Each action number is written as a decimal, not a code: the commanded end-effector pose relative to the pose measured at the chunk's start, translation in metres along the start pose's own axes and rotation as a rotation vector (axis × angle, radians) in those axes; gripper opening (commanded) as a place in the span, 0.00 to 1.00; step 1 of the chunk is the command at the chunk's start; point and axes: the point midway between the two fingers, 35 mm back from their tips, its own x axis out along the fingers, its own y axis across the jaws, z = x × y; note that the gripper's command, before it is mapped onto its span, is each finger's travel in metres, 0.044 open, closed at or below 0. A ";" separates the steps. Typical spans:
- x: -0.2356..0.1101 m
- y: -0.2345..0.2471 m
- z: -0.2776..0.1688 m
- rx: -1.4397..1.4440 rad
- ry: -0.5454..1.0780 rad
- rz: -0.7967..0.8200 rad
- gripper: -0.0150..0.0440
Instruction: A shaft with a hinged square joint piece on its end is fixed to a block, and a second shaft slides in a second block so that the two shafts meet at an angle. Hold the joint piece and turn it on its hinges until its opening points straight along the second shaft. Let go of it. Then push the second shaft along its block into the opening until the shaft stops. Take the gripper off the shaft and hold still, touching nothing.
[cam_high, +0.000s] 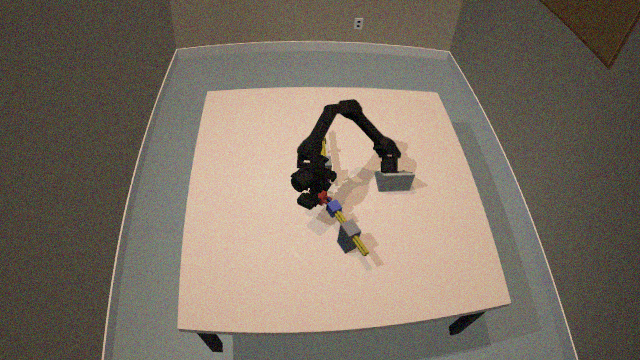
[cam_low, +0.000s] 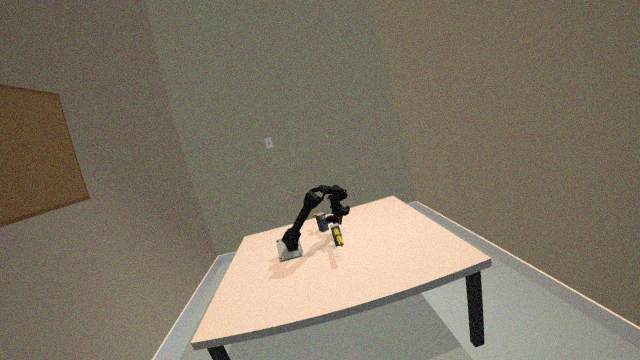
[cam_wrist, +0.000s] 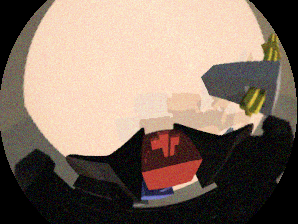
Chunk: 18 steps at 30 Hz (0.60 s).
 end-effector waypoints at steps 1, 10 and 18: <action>0.000 0.000 0.000 0.000 0.000 0.000 0.37; 0.000 -0.001 0.000 0.016 -0.002 0.001 0.25; -0.001 -0.008 -0.001 0.159 -0.016 0.013 0.25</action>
